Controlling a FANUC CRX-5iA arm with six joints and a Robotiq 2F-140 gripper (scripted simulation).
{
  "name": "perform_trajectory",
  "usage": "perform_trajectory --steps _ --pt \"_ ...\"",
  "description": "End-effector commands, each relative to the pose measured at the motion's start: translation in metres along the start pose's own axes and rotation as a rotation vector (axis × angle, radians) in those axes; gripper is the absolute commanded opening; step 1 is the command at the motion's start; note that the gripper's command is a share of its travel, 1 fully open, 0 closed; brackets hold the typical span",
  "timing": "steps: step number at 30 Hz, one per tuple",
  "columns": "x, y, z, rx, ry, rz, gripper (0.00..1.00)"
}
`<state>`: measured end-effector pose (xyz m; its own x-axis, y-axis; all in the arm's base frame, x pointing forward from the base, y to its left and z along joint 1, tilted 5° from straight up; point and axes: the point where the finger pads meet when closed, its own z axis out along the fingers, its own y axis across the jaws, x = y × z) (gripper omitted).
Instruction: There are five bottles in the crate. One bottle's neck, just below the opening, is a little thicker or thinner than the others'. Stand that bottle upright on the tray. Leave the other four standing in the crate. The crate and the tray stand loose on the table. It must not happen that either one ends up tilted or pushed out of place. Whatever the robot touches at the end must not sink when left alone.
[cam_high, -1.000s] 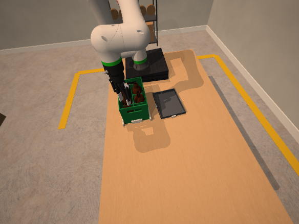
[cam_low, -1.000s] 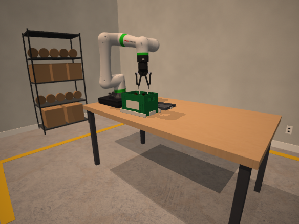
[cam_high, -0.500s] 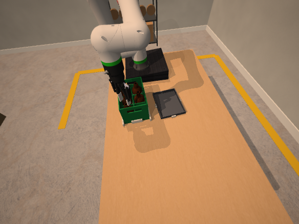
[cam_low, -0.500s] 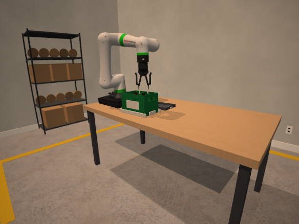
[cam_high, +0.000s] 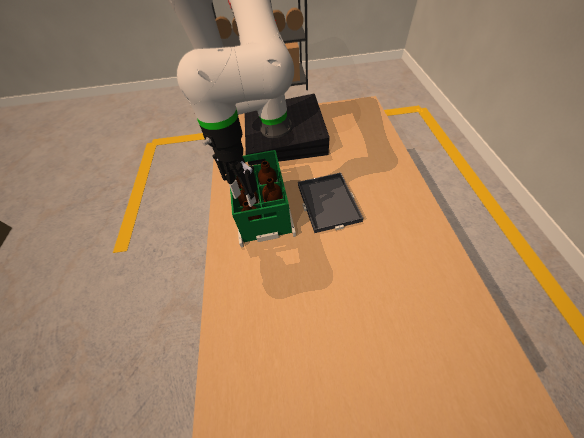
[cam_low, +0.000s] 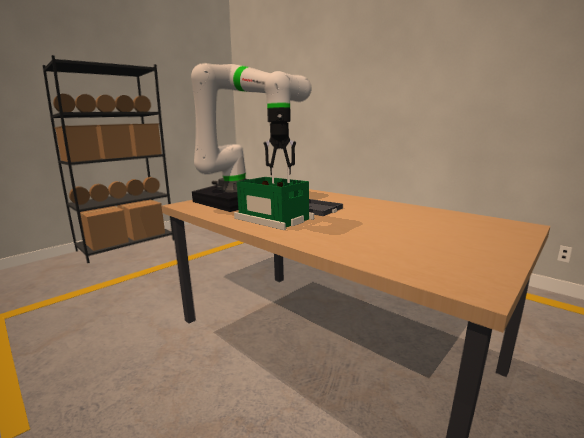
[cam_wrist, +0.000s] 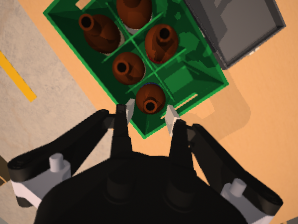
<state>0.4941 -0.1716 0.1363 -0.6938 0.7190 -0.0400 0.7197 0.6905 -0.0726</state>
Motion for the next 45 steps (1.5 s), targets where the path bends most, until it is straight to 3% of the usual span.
perform_trajectory --steps 1,26,45 --pt "0.0 0.0 -0.001 -0.001 -0.002 0.0 0.44" --pt "0.0 0.0 0.001 -0.001 -0.002 0.0 0.44" --pt "-0.001 0.0 0.016 -0.001 -0.002 0.0 0.44"
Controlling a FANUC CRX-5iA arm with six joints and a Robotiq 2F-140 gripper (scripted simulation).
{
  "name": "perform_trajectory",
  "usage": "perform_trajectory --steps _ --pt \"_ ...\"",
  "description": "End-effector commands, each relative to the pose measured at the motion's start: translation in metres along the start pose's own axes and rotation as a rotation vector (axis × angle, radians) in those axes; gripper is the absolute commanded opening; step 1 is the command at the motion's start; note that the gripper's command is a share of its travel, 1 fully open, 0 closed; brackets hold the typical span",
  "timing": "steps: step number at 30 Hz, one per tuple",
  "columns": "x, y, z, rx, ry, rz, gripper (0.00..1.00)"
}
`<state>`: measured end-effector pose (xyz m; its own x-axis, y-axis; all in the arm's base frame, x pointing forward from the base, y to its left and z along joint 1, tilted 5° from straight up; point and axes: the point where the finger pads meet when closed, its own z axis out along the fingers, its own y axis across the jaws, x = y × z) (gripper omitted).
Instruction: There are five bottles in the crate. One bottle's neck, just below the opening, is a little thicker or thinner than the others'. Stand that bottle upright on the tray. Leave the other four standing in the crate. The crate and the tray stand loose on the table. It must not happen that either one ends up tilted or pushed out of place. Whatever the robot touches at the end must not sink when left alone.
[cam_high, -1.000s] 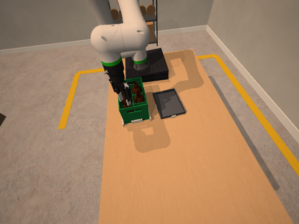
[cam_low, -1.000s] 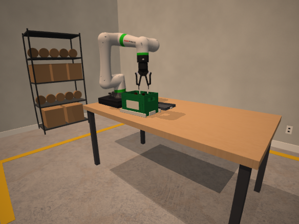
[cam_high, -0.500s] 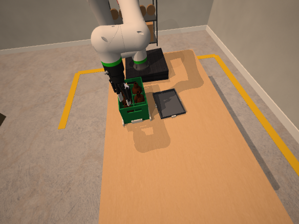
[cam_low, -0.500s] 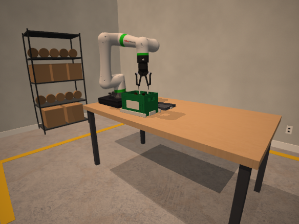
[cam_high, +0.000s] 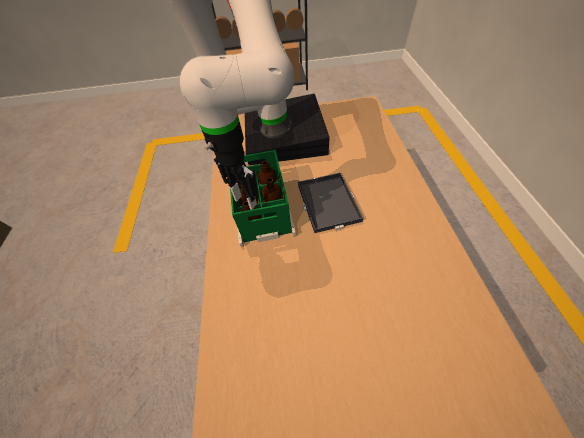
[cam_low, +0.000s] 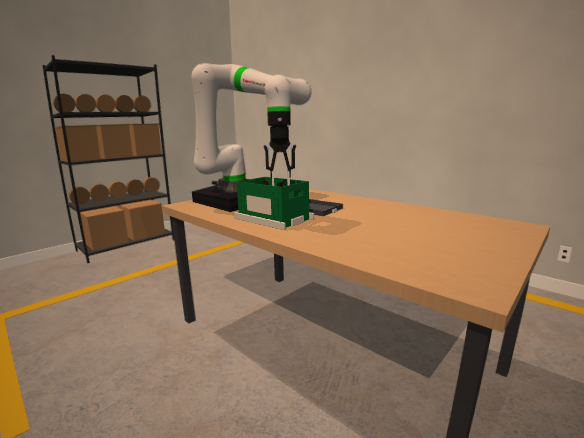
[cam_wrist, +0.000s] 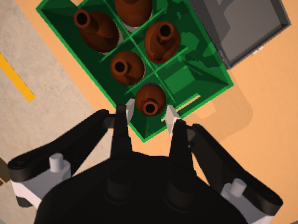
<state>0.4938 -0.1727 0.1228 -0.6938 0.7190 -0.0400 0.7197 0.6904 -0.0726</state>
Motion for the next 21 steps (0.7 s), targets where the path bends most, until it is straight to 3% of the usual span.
perform_trajectory --steps 1,21 --pt "-0.001 0.0 0.003 -0.001 -0.002 0.0 0.44" --pt "-0.001 0.0 0.023 -0.001 -0.002 0.0 0.44"
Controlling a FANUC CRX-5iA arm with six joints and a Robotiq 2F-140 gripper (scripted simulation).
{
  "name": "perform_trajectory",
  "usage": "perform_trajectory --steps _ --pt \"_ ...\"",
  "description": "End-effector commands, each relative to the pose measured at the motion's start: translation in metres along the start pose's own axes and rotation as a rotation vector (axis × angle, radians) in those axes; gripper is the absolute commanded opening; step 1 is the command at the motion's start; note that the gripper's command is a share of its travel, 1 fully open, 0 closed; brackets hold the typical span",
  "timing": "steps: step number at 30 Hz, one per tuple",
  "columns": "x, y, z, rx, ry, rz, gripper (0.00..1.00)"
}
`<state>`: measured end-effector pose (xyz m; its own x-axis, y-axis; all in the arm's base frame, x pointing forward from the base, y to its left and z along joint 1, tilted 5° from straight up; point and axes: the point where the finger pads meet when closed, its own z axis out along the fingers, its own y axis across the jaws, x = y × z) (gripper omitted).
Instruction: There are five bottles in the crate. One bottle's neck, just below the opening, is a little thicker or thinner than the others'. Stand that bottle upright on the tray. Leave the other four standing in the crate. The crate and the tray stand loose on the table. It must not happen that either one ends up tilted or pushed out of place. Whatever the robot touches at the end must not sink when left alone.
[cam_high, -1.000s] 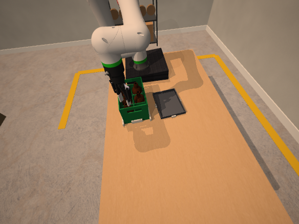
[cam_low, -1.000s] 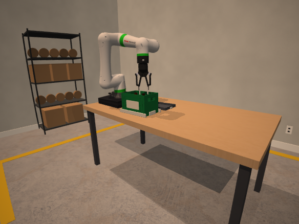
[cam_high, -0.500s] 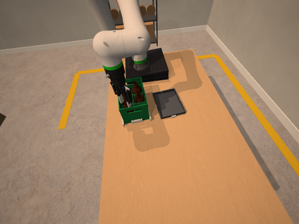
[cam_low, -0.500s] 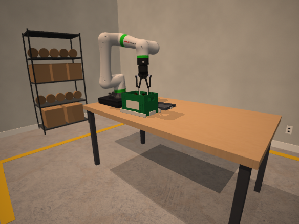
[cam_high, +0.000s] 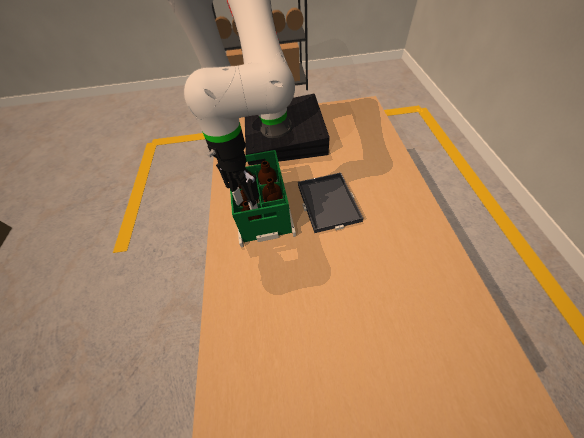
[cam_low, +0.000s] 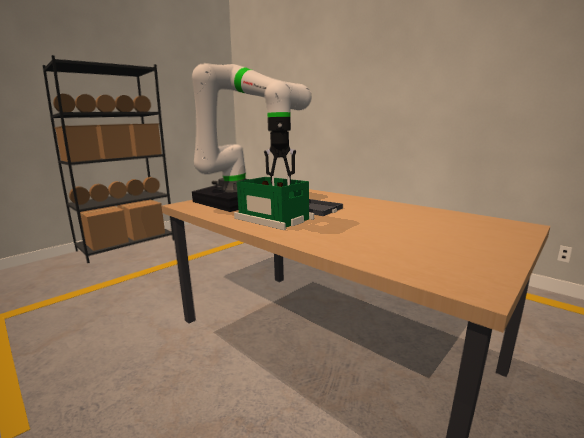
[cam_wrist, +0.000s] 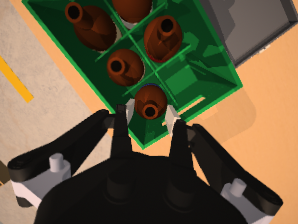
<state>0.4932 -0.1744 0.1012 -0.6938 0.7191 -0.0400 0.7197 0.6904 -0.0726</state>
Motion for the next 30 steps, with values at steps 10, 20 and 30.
perform_trajectory --steps 10,20,30 --pt "-0.0006 0.0002 0.0042 -0.001 -0.002 0.0 0.44" --pt "-0.0006 0.0002 0.0045 -0.001 -0.002 0.0 0.44" --pt "-0.0006 0.0002 0.0045 -0.001 -0.002 0.0 0.44"
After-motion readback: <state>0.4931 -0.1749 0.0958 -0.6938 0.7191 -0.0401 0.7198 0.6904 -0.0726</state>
